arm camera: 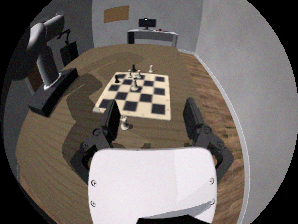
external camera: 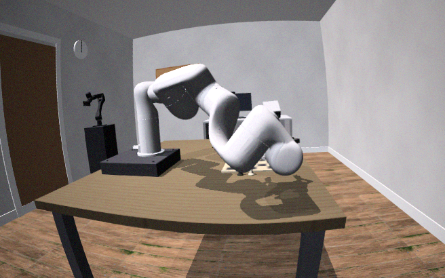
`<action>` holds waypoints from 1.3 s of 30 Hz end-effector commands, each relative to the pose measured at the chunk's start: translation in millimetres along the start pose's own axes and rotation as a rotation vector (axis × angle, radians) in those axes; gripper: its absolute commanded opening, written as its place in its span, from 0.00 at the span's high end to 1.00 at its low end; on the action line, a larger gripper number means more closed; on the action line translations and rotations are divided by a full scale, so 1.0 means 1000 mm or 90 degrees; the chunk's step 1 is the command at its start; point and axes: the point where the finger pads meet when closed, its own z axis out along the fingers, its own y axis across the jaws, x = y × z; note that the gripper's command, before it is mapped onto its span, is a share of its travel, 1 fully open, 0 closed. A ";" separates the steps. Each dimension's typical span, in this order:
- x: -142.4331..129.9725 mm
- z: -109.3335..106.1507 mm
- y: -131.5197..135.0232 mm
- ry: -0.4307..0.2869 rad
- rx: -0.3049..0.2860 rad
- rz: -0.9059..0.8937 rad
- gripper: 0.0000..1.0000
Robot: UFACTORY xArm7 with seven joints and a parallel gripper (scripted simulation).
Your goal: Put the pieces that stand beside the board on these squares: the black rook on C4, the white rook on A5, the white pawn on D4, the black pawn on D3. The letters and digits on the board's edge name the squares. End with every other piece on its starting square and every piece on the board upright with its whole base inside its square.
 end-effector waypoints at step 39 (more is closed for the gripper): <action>-0.044 -0.069 -0.072 -0.042 -0.067 0.031 0.00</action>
